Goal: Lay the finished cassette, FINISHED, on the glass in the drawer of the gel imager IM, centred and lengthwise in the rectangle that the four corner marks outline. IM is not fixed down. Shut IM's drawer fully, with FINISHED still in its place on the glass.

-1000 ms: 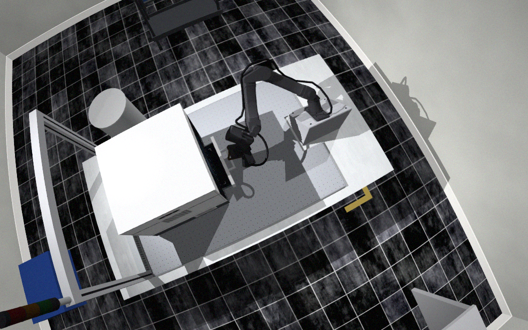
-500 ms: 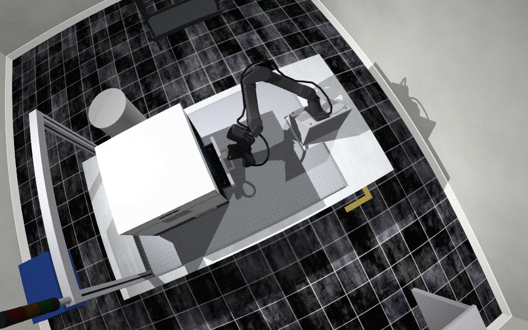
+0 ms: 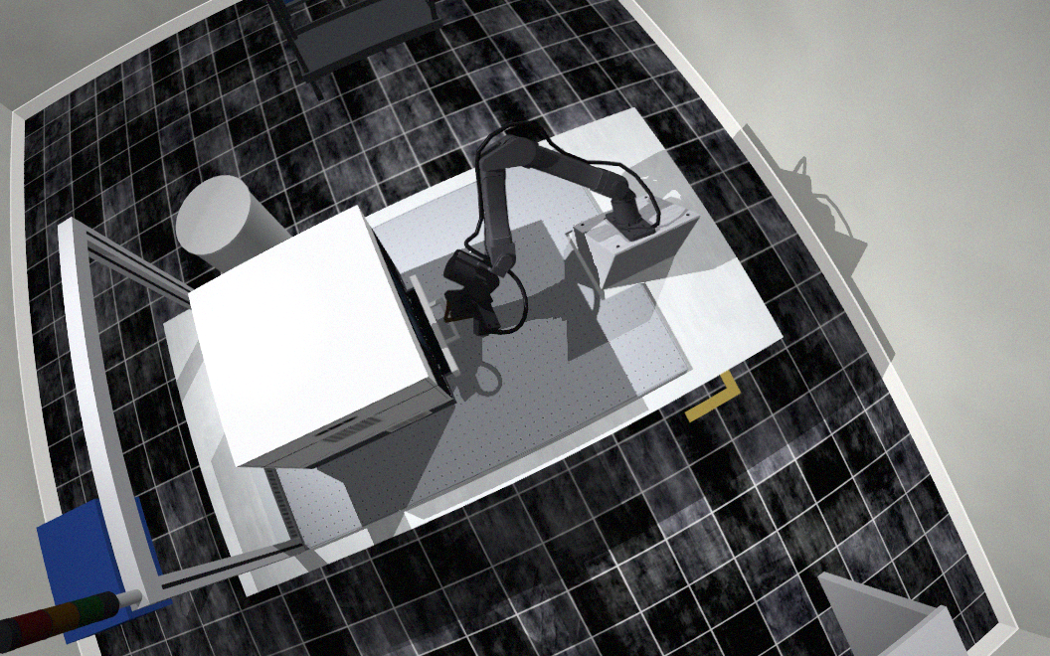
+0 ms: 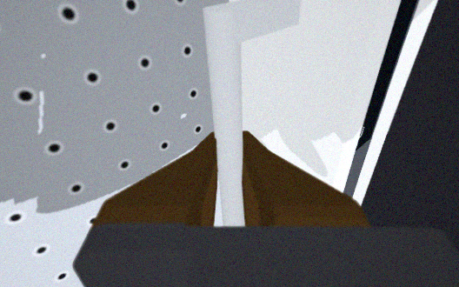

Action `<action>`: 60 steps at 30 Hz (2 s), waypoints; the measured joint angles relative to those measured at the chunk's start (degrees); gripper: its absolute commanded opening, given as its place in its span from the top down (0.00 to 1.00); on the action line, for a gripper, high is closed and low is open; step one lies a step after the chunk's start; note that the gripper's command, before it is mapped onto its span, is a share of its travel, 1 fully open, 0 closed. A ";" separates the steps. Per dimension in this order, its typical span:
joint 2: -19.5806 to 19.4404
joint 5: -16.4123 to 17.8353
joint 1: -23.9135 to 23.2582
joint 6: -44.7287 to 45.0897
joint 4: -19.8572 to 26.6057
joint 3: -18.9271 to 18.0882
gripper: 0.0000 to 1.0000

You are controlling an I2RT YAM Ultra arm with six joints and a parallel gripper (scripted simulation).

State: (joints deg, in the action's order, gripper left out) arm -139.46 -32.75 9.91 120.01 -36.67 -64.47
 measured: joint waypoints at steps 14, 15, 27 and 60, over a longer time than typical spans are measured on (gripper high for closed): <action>-1.95 0.13 -0.09 0.00 2.97 -5.01 1.00; -2.08 0.17 -0.11 0.00 3.02 -5.27 1.00; -2.14 0.28 -0.13 0.00 3.08 -5.42 1.00; -2.14 0.28 -0.13 0.00 3.08 -5.42 1.00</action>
State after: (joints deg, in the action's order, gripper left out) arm -141.60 -32.47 9.78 120.01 -33.58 -69.89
